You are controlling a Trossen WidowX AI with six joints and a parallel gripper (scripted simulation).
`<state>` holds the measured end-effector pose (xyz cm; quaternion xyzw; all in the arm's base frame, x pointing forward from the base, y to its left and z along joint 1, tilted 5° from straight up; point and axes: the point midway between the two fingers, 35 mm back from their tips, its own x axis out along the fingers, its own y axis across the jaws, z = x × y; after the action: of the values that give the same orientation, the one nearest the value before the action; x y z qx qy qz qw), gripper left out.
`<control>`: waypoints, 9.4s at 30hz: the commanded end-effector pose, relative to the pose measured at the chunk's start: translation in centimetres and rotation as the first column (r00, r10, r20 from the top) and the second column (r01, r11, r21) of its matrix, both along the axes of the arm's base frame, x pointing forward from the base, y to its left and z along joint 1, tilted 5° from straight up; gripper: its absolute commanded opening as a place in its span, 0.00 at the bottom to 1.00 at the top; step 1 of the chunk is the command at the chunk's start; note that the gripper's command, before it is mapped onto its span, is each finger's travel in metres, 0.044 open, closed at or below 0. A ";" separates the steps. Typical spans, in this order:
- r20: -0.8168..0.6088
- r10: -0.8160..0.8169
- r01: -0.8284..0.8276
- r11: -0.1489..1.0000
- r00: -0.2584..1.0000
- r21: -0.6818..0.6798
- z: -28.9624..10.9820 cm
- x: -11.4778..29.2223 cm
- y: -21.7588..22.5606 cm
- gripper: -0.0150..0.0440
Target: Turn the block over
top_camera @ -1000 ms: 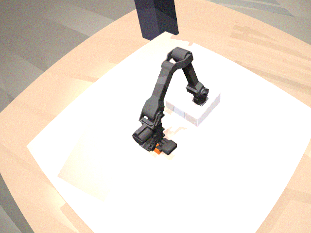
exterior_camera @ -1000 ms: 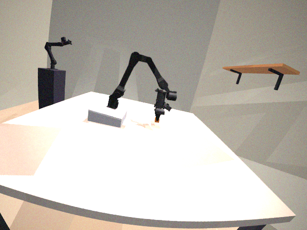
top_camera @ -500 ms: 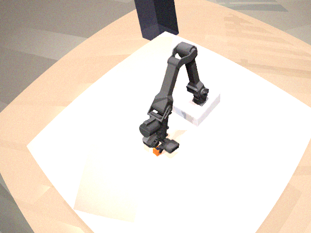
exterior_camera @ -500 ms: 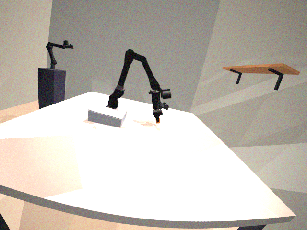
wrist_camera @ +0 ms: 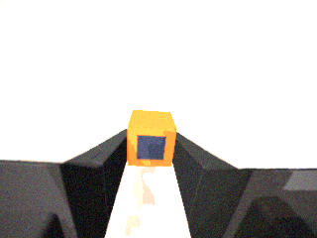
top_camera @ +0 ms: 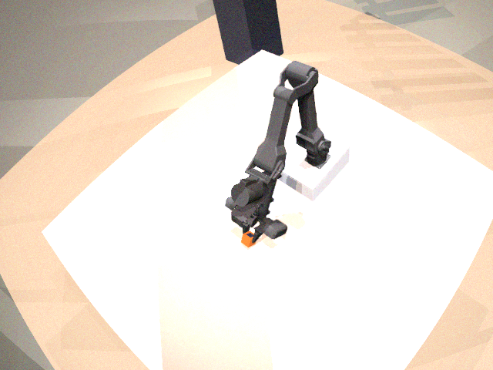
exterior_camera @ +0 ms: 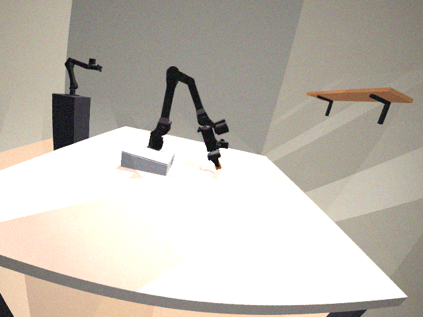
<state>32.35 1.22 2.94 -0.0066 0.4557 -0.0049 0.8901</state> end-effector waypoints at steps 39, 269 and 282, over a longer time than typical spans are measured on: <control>0.478 0.012 -0.009 1.000 0.878 -0.009 -3.2 -0.1 -0.1 0.25; -0.137 0.000 0.000 1.000 0.991 -0.005 0.0 1.4 0.0 0.25; 0.009 0.002 -0.001 1.000 1.000 -0.004 0.0 1.0 0.0 0.25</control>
<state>33.37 1.21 3.09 -0.0067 0.4594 -0.0050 0.8882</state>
